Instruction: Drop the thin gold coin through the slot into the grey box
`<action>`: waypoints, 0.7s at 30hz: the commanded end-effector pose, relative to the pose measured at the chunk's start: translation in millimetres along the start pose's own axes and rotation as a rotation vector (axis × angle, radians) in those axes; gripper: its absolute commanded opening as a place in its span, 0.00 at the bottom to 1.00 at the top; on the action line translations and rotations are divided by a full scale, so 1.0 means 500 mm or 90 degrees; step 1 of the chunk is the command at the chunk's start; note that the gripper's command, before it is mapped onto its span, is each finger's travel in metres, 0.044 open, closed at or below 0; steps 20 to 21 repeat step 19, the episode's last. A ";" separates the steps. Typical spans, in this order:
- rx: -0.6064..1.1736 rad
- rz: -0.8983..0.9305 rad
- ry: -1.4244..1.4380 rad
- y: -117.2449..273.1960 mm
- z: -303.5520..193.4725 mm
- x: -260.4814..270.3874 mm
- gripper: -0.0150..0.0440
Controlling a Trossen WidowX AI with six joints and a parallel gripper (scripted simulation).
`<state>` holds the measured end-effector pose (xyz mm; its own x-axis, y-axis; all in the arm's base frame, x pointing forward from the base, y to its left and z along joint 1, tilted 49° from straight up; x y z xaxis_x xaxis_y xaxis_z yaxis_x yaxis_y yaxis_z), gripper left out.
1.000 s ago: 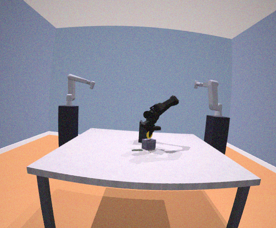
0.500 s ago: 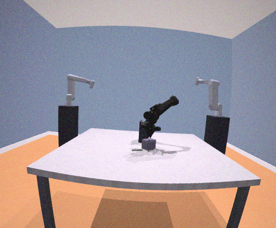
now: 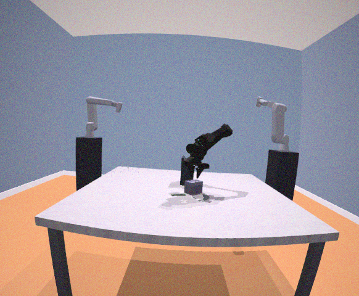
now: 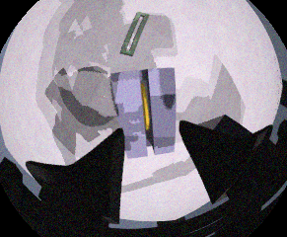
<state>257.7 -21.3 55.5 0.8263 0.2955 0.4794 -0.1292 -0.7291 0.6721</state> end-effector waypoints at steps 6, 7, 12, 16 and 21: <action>-0.002 0.002 0.001 0.088 -0.002 -0.001 1.00; -0.002 0.003 0.001 0.094 -0.003 -0.002 1.00; -0.002 0.003 0.001 0.094 -0.003 -0.002 1.00; -0.002 0.003 0.001 0.094 -0.003 -0.002 1.00; -0.002 0.003 0.001 0.094 -0.003 -0.002 1.00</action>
Point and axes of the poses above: the point midway between the two fingers, 35 mm back from their tips, its own y axis back along the fingers, its own x axis across the jaws, z = x × y, the point moved 4 cm from there along y, back along the fingers, and after that the axes turned 4 degrees about -y, right-handed, at the moved point
